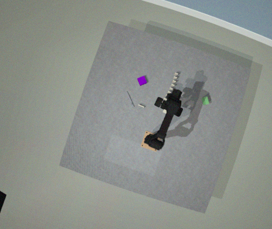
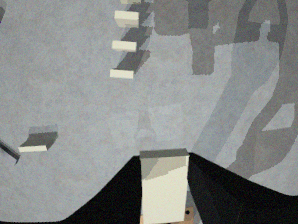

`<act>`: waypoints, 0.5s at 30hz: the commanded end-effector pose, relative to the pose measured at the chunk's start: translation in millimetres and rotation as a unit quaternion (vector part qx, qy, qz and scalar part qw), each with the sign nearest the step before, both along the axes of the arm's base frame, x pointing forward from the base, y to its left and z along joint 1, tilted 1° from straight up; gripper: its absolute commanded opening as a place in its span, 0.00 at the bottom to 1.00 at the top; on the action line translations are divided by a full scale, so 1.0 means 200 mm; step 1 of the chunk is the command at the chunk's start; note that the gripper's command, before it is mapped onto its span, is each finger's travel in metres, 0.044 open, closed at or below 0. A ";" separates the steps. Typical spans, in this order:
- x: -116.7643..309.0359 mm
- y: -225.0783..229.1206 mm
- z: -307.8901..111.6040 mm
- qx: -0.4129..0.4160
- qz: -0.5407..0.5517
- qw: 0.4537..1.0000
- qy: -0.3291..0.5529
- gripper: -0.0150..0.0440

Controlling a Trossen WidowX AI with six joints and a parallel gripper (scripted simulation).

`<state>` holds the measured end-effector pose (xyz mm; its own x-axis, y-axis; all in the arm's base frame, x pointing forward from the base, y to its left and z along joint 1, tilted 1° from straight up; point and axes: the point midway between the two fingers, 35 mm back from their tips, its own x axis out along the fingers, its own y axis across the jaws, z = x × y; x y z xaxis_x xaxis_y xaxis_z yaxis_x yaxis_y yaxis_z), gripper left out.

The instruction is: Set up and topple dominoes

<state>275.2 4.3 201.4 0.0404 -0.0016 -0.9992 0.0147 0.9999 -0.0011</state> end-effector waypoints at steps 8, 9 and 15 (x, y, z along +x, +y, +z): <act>-0.11 -0.57 0.00 -0.012 0.201 0.980 0.004 0.44; -0.11 -0.57 0.00 -0.012 0.201 0.980 0.004 0.44; -0.11 -0.57 0.00 -0.012 0.201 0.980 0.004 0.44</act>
<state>257.4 -100.7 202.0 0.0366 -0.0156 -0.9992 -0.3292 0.9439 -0.0268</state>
